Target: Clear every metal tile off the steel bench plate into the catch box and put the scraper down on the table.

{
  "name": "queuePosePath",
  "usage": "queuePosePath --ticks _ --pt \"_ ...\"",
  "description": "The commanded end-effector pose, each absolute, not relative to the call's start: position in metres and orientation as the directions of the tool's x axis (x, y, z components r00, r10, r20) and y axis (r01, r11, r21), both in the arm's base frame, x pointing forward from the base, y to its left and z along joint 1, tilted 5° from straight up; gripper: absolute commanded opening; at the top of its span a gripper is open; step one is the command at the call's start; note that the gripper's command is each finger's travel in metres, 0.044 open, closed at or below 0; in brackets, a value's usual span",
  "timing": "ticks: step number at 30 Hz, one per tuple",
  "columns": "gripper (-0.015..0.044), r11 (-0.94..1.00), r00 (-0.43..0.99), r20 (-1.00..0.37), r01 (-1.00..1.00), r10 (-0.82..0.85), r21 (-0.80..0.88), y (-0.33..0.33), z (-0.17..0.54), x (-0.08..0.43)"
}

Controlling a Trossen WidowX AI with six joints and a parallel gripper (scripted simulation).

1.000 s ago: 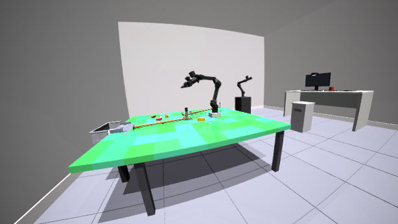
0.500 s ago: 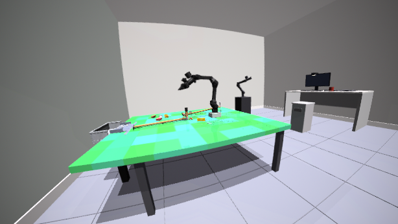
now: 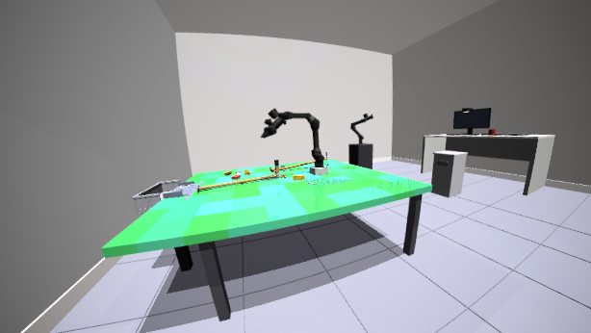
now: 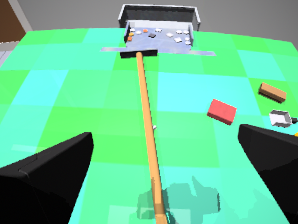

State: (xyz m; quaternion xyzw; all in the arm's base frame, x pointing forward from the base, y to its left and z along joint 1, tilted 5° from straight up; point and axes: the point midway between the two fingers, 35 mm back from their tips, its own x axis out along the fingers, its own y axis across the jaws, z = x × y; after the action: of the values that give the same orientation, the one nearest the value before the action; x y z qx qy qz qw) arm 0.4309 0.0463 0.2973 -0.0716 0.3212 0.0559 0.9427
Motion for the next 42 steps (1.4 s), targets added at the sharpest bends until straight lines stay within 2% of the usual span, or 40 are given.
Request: queuePosePath --ticks 1,42 --pt "0.0440 0.982 0.773 -0.632 -0.159 0.057 -0.106 0.048 0.292 0.440" --pt "0.0440 0.972 0.566 -0.824 -0.210 0.031 -0.108 0.059 0.195 0.510"
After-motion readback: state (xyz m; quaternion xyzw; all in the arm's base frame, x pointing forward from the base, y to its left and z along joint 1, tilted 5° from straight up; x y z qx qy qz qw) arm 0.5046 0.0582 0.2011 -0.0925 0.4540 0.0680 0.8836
